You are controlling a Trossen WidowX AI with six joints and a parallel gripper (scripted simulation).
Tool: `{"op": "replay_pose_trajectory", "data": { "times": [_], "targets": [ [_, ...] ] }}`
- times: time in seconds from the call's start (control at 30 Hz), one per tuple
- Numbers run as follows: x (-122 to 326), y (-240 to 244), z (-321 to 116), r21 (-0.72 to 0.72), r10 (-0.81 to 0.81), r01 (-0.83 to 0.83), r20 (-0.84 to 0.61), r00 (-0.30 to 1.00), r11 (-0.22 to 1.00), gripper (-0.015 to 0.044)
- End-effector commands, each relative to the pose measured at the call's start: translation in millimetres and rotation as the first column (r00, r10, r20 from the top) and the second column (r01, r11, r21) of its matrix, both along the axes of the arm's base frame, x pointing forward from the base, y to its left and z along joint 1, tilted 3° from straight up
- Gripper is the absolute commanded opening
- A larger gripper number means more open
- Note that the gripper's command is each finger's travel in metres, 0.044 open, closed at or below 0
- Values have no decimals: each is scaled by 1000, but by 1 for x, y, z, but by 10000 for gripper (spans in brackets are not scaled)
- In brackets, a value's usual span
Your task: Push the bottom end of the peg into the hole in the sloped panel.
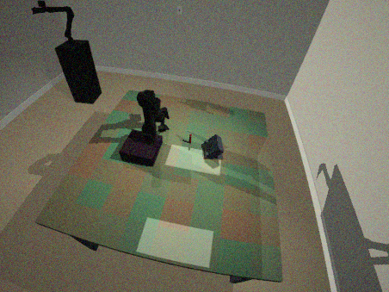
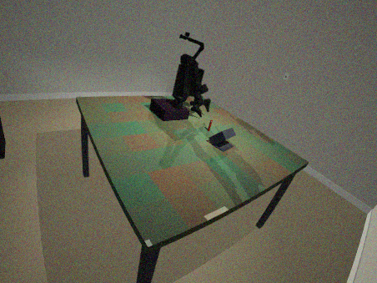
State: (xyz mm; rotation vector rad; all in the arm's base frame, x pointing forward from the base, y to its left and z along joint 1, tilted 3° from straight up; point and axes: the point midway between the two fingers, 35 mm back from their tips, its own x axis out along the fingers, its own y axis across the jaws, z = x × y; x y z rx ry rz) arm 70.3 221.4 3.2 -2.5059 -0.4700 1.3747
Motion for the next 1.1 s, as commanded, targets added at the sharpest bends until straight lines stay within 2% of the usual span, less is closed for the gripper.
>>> {"op": "replay_pose_trajectory", "data": {
  "times": [0.0,1.07],
  "targets": [
    [7,3,3,-20,-20,20,-13,1000,1000,440],
    [78,-8,19,-179,-252,225,-145,957,958,440]
  ]
}}
